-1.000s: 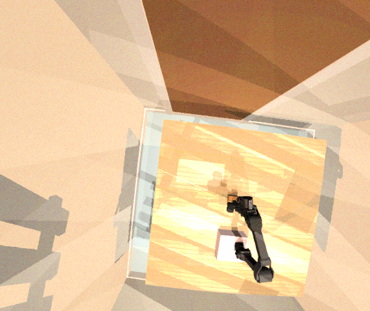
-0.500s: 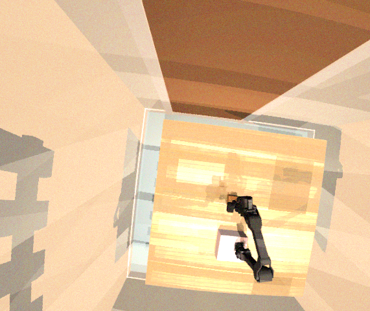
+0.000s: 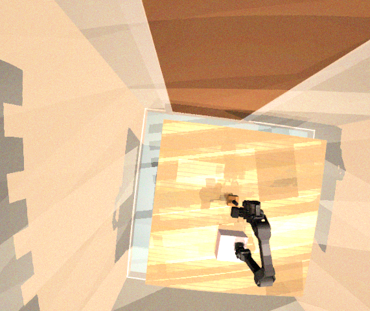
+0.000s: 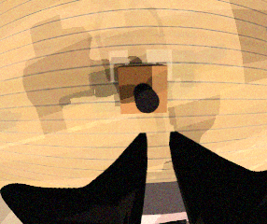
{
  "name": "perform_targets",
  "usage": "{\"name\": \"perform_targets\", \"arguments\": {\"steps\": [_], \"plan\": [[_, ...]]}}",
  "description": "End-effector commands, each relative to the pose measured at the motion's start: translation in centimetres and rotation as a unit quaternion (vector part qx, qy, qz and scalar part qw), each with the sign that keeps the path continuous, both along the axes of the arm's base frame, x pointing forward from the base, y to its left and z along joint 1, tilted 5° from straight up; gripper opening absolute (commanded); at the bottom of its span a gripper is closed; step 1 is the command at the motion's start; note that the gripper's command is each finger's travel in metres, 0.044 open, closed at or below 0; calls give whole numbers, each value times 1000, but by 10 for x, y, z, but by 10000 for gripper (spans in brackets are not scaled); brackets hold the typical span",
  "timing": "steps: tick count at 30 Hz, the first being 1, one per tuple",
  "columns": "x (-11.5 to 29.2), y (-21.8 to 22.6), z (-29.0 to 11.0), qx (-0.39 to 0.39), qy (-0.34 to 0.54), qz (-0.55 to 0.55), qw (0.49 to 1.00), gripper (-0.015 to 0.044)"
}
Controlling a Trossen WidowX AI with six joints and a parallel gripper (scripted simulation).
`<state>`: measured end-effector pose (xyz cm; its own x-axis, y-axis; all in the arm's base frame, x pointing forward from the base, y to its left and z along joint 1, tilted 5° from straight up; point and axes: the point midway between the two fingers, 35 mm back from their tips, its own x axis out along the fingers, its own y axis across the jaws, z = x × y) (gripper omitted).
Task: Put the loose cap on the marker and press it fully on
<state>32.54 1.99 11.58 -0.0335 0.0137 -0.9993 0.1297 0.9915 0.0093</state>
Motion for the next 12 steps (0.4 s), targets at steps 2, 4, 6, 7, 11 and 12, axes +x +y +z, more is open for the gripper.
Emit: {"name": "perform_targets", "arguments": {"steps": [2,4,6,7,11,12], "plan": [[0,0,0,0,3,2,1000,184],[0,0,0,0,3,2,1000,236],[0,0,0,0,3,2,1000,289],[0,0,0,0,3,2,1000,315],[0,0,0,0,3,2,1000,420],[0,0,0,0,3,2,1000,440]]}}
